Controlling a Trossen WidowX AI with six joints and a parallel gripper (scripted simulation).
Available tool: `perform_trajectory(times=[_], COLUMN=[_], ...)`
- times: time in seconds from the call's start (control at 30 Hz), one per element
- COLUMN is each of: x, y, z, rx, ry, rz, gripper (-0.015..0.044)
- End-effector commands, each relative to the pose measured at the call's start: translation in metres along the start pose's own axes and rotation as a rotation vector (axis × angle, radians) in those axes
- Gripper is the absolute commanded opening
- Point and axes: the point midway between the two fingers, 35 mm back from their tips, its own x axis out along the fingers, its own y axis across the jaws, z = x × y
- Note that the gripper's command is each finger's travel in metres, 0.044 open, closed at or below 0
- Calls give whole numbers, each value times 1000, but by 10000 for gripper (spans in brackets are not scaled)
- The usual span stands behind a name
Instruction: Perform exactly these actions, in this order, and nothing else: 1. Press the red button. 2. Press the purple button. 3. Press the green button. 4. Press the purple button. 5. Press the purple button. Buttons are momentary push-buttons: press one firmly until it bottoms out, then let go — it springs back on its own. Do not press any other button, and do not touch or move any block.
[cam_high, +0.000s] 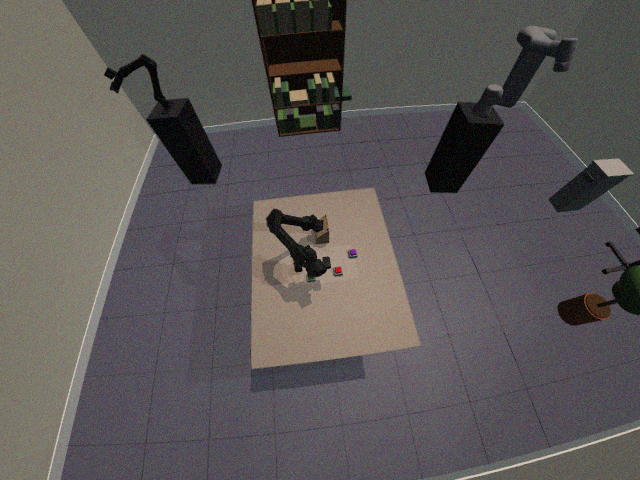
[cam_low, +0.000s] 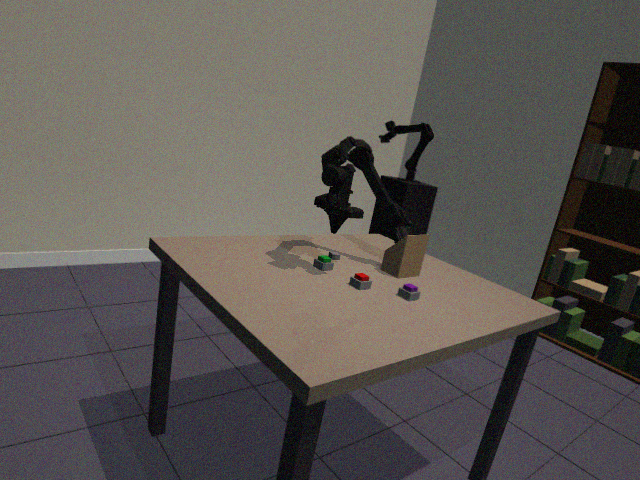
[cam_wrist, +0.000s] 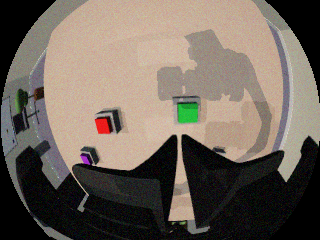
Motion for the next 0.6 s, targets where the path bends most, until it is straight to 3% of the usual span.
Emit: perform_trajectory(times=[0.0,0.1,0.27,0.57], x=[2,4,61,69], y=[-21,-21,-23,-23], z=[-2,-2,-2,-2], rx=[-21,-21,-21,-21], ry=[3,3,3,3], rz=[-20,-19,-21,-22], gripper=[20,20,20,20])
